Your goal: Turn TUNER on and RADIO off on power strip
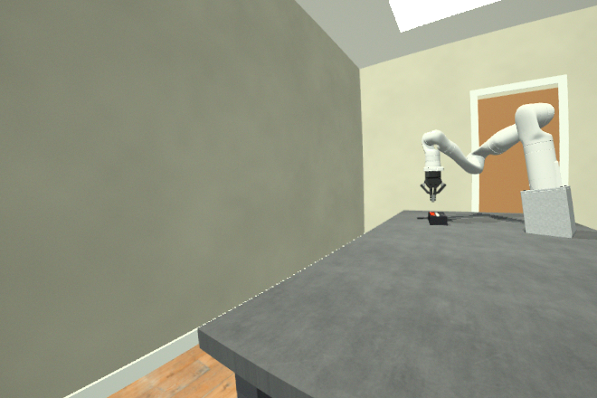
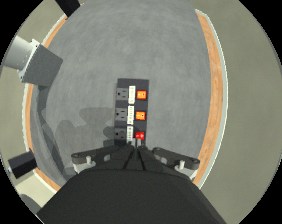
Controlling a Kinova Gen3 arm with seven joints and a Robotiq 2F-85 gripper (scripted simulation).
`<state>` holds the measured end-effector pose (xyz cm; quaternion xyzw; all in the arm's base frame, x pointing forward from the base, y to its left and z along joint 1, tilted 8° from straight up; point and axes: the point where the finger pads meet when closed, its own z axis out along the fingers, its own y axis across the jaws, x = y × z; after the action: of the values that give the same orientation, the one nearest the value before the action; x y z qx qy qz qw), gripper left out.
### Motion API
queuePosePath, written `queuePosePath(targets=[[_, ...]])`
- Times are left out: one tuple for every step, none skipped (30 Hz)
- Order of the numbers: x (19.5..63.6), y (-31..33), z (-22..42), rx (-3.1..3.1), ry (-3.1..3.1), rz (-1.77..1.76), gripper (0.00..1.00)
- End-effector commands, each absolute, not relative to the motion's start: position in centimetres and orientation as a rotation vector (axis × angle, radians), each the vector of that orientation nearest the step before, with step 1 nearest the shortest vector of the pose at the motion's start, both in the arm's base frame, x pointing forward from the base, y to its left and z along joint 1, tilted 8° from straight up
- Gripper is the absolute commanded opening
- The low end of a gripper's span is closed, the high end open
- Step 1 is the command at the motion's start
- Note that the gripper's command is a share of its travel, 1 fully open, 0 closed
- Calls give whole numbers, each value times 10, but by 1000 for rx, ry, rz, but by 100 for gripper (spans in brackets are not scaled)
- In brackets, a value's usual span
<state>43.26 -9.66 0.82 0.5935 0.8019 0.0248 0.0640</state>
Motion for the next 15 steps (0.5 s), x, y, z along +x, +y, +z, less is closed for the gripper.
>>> queuePosePath(targets=[[433, -98, 7, 1807, 2410, 73, 0], [433, -98, 7, 1807, 2410, 73, 0], [433, -98, 7, 1807, 2410, 73, 0], [433, -98, 7, 1807, 2410, 73, 0], [433, -98, 7, 1807, 2410, 73, 0], [433, -98, 7, 1807, 2410, 73, 0], [433, -98, 7, 1807, 2410, 73, 0], [433, -98, 7, 1807, 2410, 73, 0], [433, -98, 7, 1807, 2410, 73, 0], [433, -98, 7, 1807, 2410, 73, 0], [434, -98, 7, 1806, 2410, 73, 0], [434, -98, 7, 1806, 2410, 73, 0], [434, -98, 7, 1805, 2411, 73, 0], [434, -98, 6, 1804, 2412, 73, 0], [434, -99, 6, 1803, 2413, 73, 0]])
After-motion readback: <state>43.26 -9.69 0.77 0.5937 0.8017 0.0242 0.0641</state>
